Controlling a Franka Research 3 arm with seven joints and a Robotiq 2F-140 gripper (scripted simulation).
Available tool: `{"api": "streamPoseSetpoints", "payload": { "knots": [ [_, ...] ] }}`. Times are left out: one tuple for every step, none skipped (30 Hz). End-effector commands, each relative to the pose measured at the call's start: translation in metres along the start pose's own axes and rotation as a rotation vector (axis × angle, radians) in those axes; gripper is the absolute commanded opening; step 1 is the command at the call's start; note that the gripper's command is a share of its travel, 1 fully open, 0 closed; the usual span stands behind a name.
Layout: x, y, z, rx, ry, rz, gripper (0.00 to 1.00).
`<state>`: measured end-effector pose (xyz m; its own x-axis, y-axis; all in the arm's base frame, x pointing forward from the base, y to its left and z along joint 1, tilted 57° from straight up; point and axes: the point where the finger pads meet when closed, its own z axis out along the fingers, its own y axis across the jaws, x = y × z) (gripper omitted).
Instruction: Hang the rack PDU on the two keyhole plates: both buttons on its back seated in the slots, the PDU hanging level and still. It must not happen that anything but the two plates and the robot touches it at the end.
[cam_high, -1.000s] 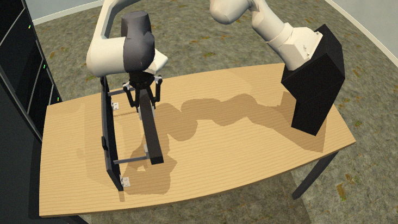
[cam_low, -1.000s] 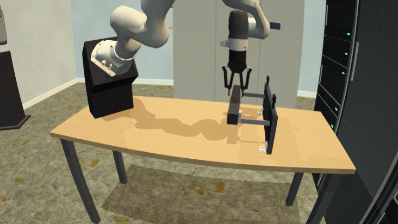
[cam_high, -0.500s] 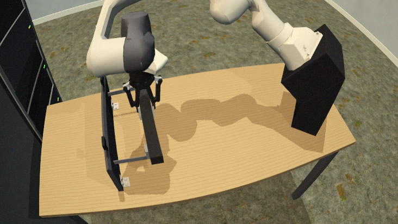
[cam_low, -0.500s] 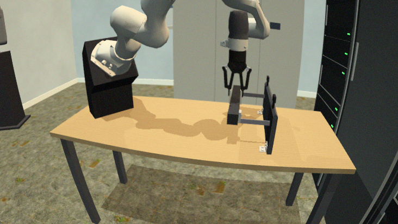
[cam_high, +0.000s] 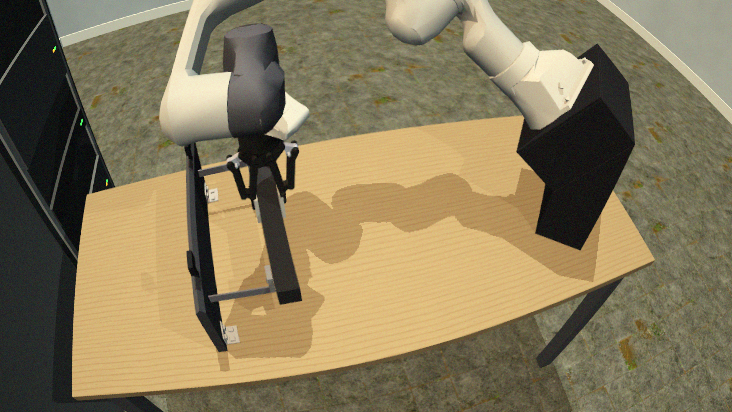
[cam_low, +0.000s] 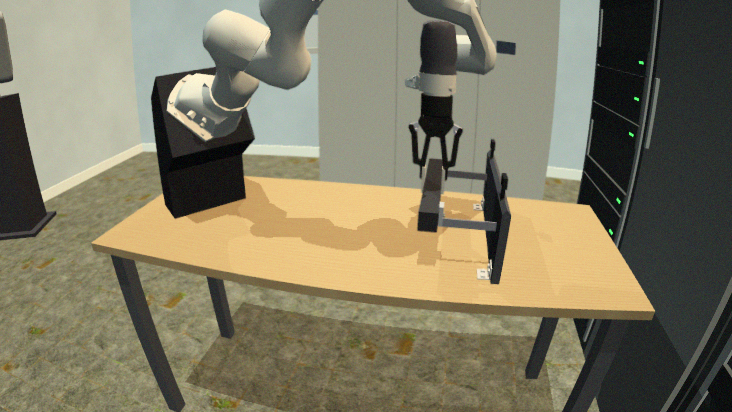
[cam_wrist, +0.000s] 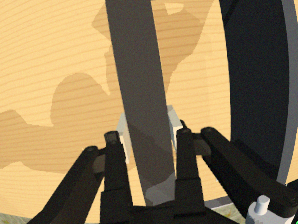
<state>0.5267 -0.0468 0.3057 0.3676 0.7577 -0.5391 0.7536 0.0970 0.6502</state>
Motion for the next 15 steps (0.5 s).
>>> {"api": "streamPoseSetpoints", "payload": {
  "knots": [
    [0.0016, 0.0008, 0.0005, -0.001, 0.003, -0.005, 0.00],
    [0.0016, 0.0008, 0.0011, -0.001, 0.003, -0.005, 0.00],
    [0.0016, 0.0008, 0.0017, -0.001, 0.003, -0.005, 0.00],
    [0.0016, 0.0008, 0.0023, -0.001, 0.003, -0.005, 0.00],
    [0.0016, 0.0008, 0.0029, -0.001, 0.003, -0.005, 0.00],
    [0.0016, 0.0008, 0.0034, -0.001, 0.003, -0.005, 0.00],
    [0.0016, 0.0008, 0.0039, -0.001, 0.003, -0.005, 0.00],
    [0.0016, 0.0008, 0.0044, -0.001, 0.003, -0.005, 0.00],
    [0.0016, 0.0008, 0.0048, -0.001, 0.003, -0.005, 0.00],
    [0.0016, 0.0008, 0.0052, -0.001, 0.003, -0.005, 0.00],
    [0.0016, 0.0008, 0.0055, -0.001, 0.003, -0.005, 0.00],
    [0.0016, 0.0008, 0.0058, -0.001, 0.003, -0.005, 0.00],
    [0.0016, 0.0008, 0.0061, -0.001, 0.003, -0.005, 0.00],
    [0.0016, 0.0008, 0.0063, -0.001, 0.003, -0.005, 0.00],
    [0.0016, 0.0008, 0.0065, -0.001, 0.003, -0.005, 0.00]
  ]
}}
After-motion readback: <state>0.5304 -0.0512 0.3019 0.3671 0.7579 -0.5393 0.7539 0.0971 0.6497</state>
